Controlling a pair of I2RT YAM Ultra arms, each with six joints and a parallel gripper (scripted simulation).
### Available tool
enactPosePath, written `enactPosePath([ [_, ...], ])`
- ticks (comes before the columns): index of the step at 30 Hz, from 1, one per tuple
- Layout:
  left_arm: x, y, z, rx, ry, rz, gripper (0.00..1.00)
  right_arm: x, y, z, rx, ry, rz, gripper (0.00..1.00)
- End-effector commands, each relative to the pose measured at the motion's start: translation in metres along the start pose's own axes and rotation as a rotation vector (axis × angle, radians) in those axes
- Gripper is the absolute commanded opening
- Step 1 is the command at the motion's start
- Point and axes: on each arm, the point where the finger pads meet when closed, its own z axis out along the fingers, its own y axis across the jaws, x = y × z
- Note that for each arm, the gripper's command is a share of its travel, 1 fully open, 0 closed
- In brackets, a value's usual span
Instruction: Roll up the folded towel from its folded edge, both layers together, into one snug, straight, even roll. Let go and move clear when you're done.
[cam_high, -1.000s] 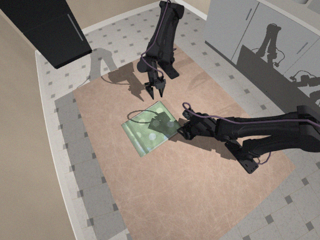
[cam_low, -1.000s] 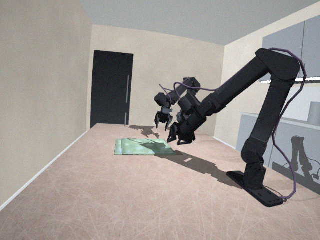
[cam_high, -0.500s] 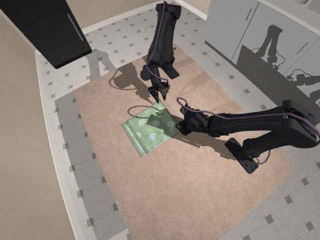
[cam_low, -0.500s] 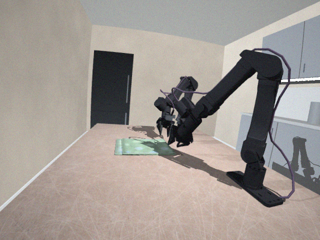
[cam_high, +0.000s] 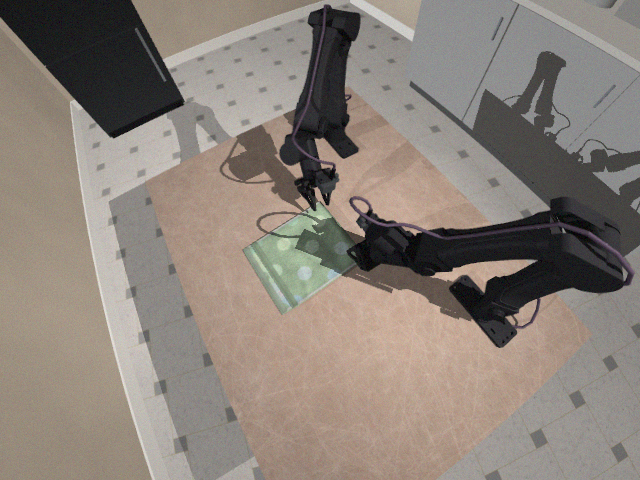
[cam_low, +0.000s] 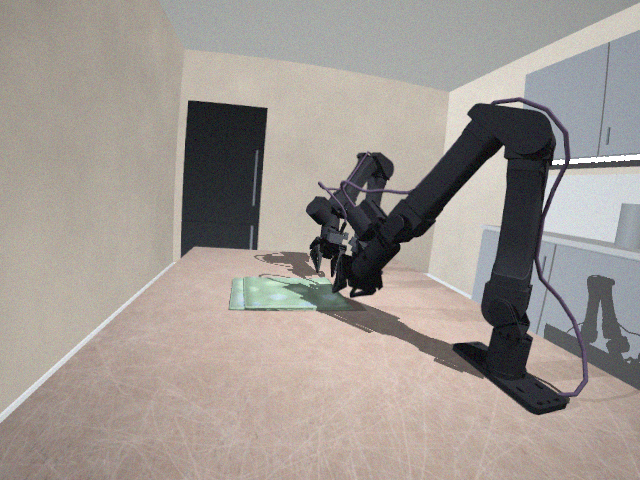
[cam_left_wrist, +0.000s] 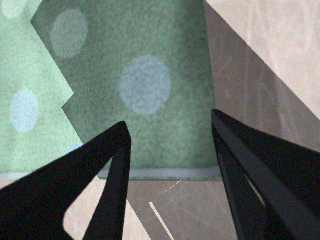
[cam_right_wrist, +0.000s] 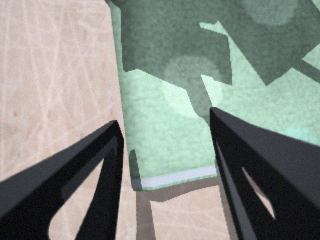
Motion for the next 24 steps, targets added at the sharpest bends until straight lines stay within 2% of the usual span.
enactPosePath([
  [1,-0.001,-0.003,0.006,0.008,-0.022,0.008,0.49,0.002,0.002,0.007,0.002,-0.013,-0.012,0.49],
  [14,0.006,-0.006,0.015,0.008,-0.022,0.008,0.49,0.009,0.005,0.016,0.002,-0.013,-0.012,0.49],
  [24,-0.003,-0.005,0.018,0.008,-0.022,0.008,0.49,0.008,0.009,0.02,0.002,-0.013,-0.012,0.49],
])
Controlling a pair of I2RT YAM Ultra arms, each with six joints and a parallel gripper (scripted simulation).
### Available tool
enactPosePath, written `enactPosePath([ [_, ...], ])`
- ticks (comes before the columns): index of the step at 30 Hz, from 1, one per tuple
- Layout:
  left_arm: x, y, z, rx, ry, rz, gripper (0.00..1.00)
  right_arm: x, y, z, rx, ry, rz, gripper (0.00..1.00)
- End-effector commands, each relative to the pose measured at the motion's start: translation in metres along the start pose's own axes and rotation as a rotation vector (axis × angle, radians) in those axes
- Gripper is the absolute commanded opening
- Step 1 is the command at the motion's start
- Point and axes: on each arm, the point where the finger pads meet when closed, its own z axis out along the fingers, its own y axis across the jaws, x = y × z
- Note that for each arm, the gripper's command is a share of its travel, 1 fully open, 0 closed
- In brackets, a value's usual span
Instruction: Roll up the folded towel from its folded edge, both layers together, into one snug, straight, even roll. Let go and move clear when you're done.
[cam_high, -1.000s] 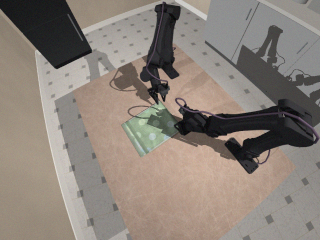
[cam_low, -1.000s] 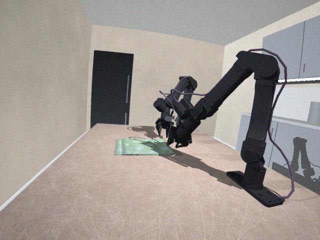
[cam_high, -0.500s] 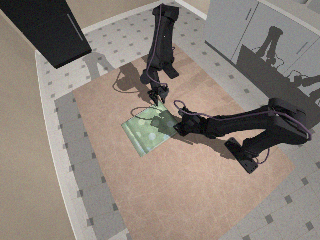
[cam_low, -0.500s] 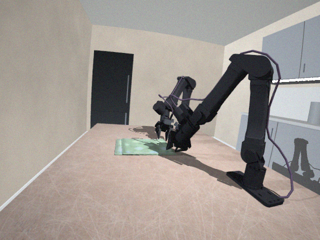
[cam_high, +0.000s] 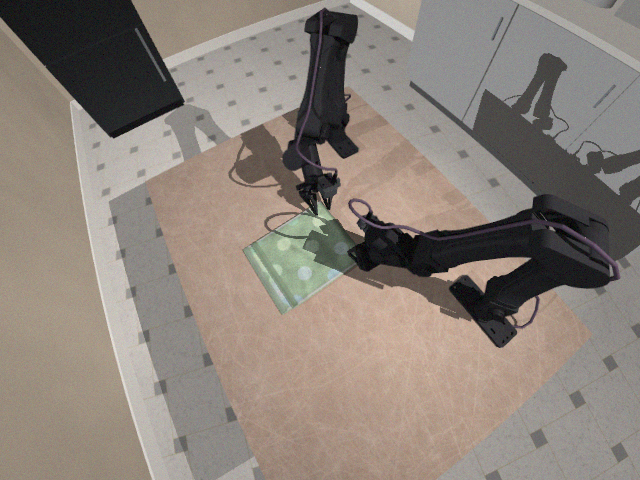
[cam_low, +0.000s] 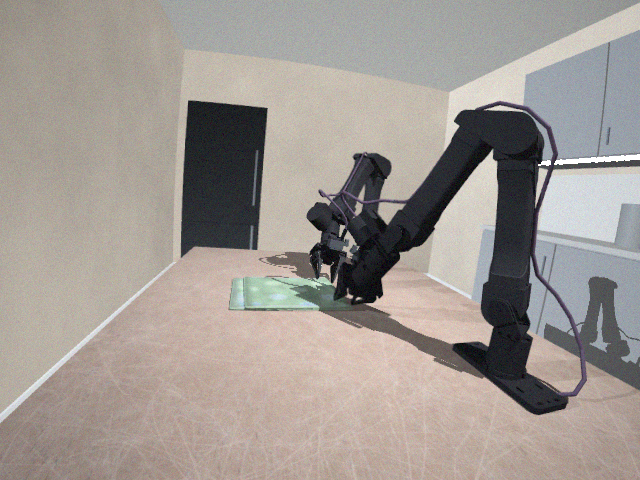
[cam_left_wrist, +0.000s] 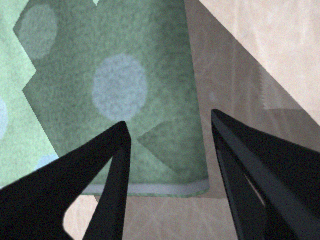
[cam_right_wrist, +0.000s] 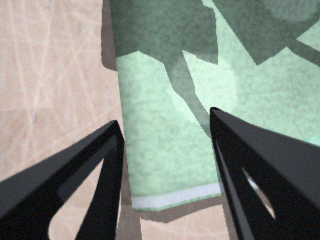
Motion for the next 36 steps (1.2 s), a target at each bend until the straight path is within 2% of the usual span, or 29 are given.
enactPosePath([
  [1,-0.012,0.008,0.001,-0.007,-0.021,-0.005,0.49,0.002,0.004,0.003,-0.006,-0.005,0.008,0.49],
  [36,0.001,0.002,0.006,-0.007,-0.021,-0.005,0.49,0.009,0.002,0.007,-0.006,-0.005,0.008,0.49],
])
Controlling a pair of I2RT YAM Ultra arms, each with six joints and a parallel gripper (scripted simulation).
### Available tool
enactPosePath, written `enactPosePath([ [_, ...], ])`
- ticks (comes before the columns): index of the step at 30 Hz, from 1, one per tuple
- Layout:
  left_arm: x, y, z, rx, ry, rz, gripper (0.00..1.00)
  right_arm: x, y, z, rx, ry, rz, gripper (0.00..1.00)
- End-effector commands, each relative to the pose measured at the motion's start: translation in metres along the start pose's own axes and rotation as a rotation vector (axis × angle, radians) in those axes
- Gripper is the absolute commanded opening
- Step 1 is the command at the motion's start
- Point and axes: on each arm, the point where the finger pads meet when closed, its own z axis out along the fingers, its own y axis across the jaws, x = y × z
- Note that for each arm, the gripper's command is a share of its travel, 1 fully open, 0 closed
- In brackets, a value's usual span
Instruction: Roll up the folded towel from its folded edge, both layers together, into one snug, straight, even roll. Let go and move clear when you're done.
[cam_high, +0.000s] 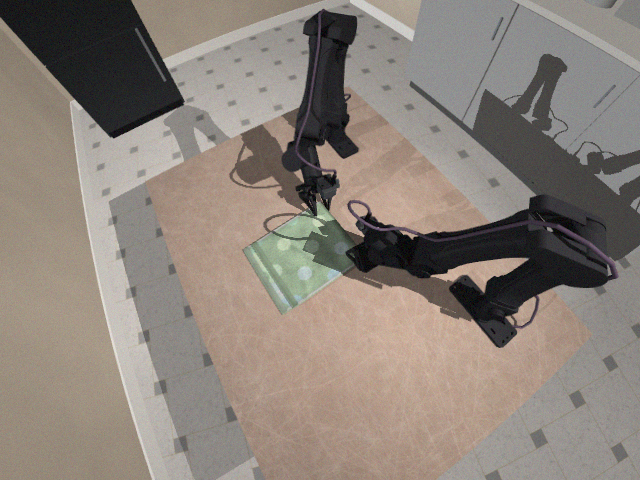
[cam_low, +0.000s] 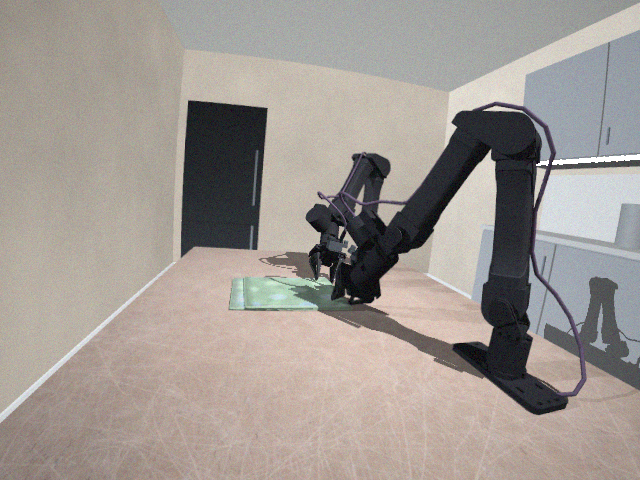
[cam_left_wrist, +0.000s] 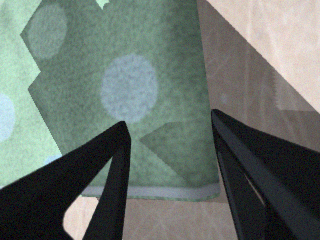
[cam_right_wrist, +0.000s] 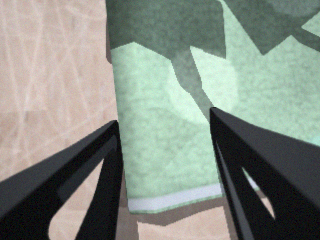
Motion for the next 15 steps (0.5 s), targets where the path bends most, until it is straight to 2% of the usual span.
enactPosePath([
  [1,0.0016,-0.0042,0.0045,0.011,-0.005,-0.001,0.49,0.0057,0.0032,0.0042,-0.008,-0.001,0.007,0.49],
  [9,0.004,-0.0052,0.0074,0.011,-0.005,-0.001,0.49,0.0057,0.0032,0.0042,-0.008,-0.001,0.007,0.49],
  [15,0.005,-0.0026,0.0086,0.011,-0.005,-0.001,0.43,0.0067,0.0006,0.0054,-0.008,-0.001,0.007,0.43],
])
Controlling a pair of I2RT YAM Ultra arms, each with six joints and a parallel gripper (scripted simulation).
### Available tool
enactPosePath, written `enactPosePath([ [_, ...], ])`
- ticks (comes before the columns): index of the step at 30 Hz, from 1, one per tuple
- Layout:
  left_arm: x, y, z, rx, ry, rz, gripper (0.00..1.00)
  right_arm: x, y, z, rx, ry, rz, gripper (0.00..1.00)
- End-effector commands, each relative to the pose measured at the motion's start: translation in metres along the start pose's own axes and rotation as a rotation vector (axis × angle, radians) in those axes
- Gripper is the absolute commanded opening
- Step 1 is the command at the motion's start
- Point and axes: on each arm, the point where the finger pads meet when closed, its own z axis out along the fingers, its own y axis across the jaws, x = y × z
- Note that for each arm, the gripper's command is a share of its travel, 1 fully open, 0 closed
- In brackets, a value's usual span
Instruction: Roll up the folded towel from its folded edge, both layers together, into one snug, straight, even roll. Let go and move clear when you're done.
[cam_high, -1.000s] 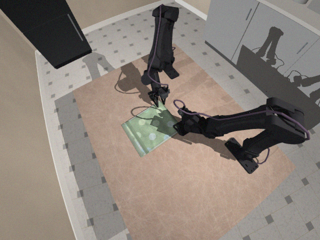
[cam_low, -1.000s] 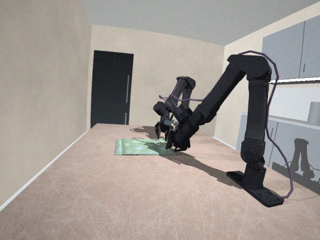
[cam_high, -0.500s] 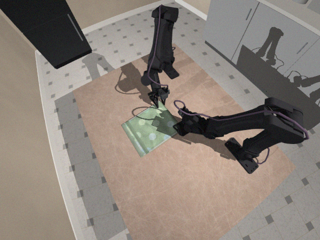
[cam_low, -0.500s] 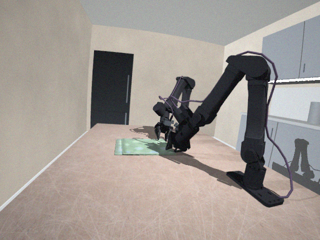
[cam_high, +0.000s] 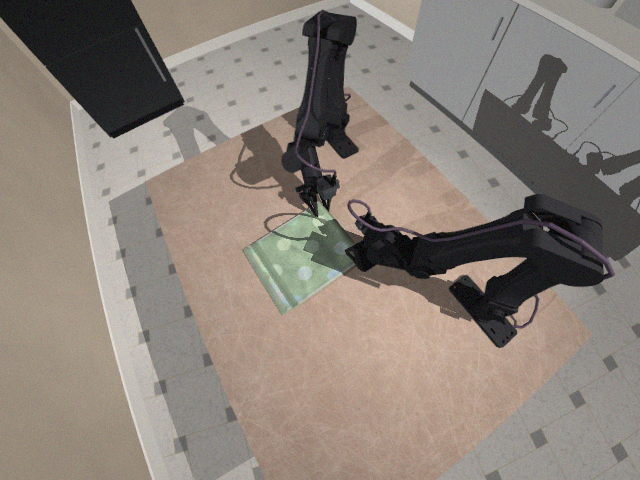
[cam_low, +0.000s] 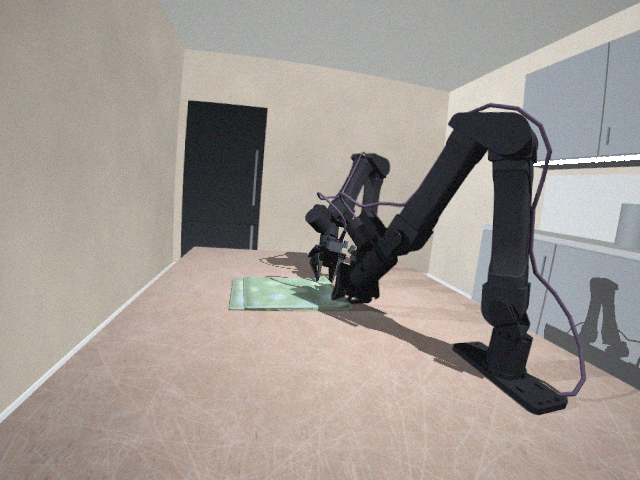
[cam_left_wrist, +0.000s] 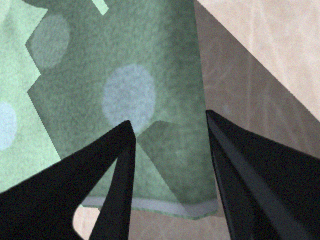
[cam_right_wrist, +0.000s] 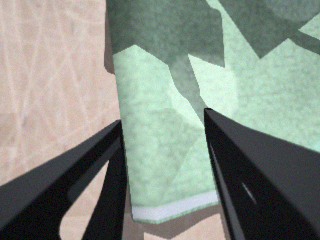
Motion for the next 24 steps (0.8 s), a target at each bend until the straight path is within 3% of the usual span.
enactPosePath([
  [1,0.0091,-0.0025,0.0044,0.015,0.021,-0.007,0.41,0.0082,0.0009,0.0031,-0.007,0.012,0.008,0.41],
  [24,0.0111,0.0026,0.0067,0.015,0.021,-0.007,0.29,0.0103,-0.0045,0.0055,-0.007,0.012,0.008,0.28],
])
